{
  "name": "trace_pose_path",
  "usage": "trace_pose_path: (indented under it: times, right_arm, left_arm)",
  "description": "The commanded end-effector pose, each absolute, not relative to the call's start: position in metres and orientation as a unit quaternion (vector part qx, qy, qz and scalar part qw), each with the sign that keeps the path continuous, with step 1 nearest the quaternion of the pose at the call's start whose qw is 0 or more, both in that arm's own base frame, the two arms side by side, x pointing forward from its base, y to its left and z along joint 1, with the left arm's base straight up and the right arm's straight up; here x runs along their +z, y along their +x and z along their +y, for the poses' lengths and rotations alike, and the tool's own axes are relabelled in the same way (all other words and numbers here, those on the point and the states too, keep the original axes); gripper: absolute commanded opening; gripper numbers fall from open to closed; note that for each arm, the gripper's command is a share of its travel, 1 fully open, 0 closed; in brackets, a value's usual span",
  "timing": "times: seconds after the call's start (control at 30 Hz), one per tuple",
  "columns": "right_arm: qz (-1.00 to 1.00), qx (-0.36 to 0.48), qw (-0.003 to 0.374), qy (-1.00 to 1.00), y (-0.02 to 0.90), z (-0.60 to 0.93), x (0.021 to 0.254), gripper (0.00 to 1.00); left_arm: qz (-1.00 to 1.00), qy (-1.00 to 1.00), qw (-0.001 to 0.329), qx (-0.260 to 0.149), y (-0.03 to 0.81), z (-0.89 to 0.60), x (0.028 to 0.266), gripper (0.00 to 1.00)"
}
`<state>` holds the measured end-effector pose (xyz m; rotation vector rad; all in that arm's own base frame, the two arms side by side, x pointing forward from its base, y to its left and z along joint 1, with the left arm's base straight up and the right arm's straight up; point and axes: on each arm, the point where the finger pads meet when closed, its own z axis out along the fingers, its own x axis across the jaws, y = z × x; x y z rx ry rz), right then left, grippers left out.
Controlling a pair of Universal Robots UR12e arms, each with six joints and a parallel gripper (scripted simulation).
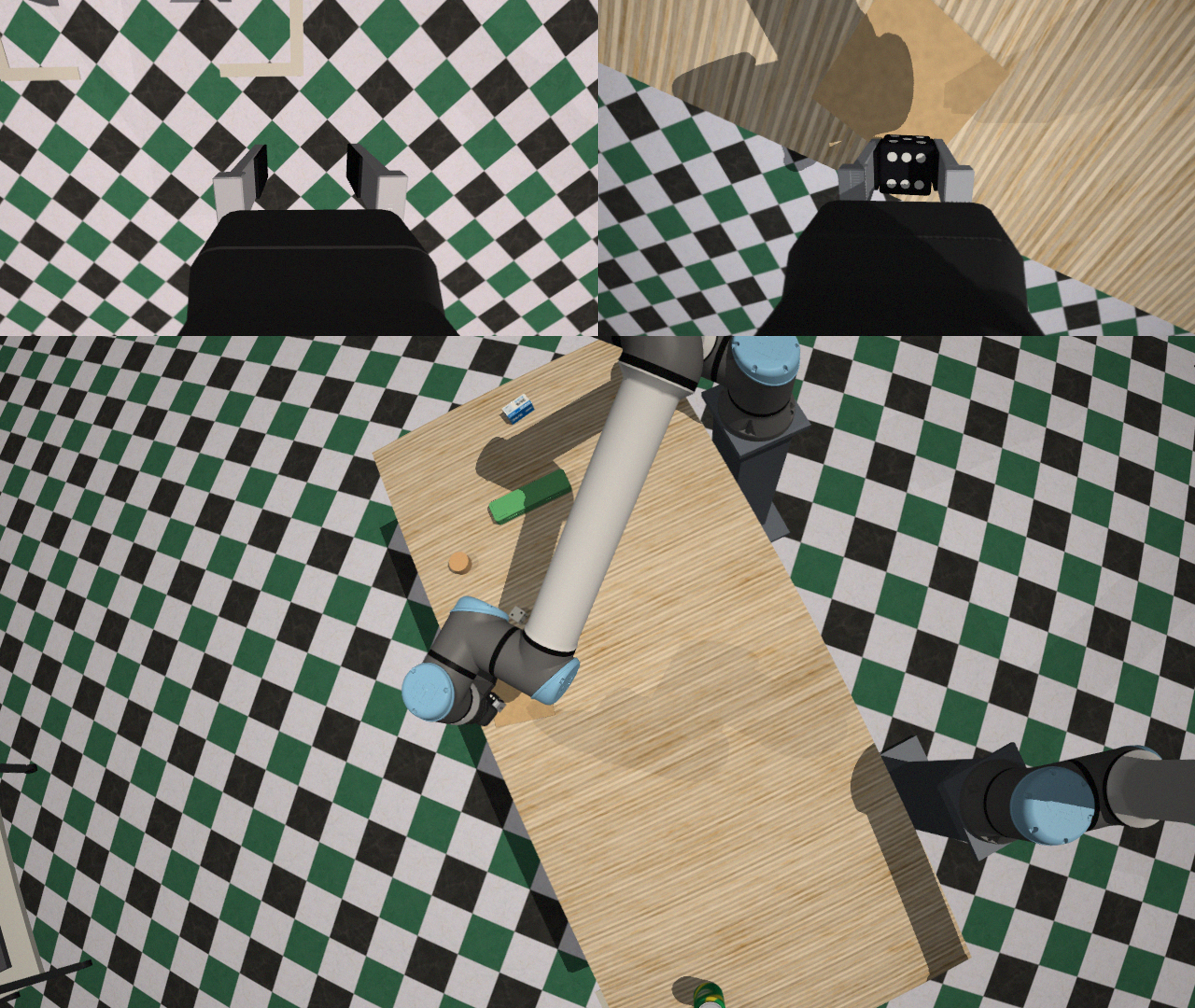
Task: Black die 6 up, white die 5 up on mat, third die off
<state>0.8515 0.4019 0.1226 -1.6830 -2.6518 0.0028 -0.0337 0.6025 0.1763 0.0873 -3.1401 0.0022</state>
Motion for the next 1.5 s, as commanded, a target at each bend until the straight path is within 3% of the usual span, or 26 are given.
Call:
trace_pose_path:
  times: [0.0,0.3,1.0,1.47]
  right_arm:
    - [-0.844,0.0,0.0,-0.536,0.853,0.402,0.123,0.57]
    - [-0.844,0.0,0.0,-0.536,0.853,0.402,0.111,0.57]
    - [-0.844,0.0,0.0,-0.536,0.853,0.402,0.033,0.57]
    - [-0.844,0.0,0.0,-0.536,0.853,0.402,0.028,0.57]
  left_arm:
    - [-1.0,0.028,0.0,0.0,-0.034,0.603,0.177,1.0]
    - [-1.0,0.028,0.0,0.0,-0.034,0.603,0.177,1.0]
    - [-1.0,0.028,0.0,0.0,-0.034,0.603,0.177,1.0]
    - [-1.0,0.028,0.0,0.0,-0.034,0.603,0.177,1.0]
